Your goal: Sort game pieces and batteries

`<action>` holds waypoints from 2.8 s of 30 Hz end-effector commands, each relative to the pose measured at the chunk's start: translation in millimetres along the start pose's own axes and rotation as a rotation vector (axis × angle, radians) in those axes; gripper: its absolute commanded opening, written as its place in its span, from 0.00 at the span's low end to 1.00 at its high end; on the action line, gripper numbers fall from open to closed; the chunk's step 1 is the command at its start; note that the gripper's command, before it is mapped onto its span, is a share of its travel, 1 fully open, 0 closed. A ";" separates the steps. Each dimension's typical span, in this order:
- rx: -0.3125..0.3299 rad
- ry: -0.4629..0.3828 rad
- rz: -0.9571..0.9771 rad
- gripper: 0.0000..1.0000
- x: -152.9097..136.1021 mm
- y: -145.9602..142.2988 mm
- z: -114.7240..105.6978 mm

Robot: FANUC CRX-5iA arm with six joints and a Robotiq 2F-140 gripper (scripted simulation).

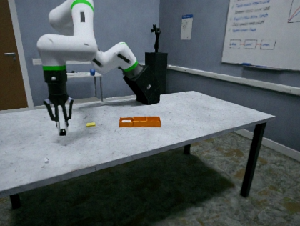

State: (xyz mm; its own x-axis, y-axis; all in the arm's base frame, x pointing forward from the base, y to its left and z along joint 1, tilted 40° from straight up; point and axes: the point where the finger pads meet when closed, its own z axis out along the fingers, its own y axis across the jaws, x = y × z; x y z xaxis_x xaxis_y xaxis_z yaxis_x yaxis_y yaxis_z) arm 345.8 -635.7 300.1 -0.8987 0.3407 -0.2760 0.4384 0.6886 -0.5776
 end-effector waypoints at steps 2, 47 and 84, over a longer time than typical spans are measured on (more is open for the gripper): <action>0.000 0.000 0.000 0.22 -0.2 -0.1 0.2; 0.000 0.000 0.000 0.22 95.7 213.4 0.2; 0.001 -0.001 -0.392 0.22 175.1 390.1 0.3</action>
State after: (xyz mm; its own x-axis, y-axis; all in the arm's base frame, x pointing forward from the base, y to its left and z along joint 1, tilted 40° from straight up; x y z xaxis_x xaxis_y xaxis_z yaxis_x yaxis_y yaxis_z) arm 358.4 -322.5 37.8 -0.9837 0.1404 -0.1120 0.1796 0.7519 -0.6343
